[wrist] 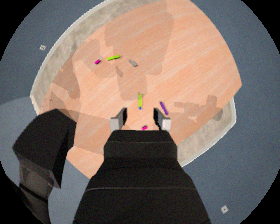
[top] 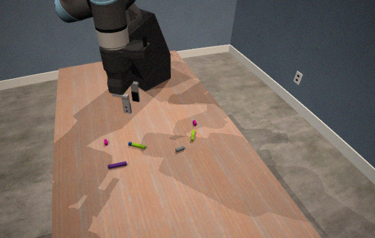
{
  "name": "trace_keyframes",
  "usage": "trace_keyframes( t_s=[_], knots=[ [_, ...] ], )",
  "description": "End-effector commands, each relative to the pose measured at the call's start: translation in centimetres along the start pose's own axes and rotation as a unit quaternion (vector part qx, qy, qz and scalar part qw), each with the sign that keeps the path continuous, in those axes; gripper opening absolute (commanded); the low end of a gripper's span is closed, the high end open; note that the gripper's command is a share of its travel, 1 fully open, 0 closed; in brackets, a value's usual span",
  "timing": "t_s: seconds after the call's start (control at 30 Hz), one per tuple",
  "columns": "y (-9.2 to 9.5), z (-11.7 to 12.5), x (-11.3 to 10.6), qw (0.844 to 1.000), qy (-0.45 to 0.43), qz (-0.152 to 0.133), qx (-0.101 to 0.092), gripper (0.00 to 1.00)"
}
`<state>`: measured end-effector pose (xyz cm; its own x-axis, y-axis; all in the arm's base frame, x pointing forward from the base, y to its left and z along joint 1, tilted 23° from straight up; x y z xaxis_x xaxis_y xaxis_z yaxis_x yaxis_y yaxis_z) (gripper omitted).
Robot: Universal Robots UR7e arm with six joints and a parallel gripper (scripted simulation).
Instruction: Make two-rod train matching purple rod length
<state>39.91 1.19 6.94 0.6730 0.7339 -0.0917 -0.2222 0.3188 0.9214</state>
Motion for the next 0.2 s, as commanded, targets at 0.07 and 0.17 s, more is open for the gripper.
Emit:
trace_keyframes(
  t_s=[0.07, 0.17],
  knots=[
    [0.13, 0.22, 0.13, 1.0, 0.0, 0.001, -0.003, 1.0],
    [0.13, 0.22, 0.13, 1.0, 0.0, 0.001, -0.003, 1.0]
  ],
)
Point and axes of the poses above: the point where the finger pads meet when closed, its own y axis back along the fingers, its own z axis across the jaws, x = y × z, the point moved 8 cm from there along y, back along the fingers, and after that the axes turned 14 degrees about -y, right-handed, at the moved point
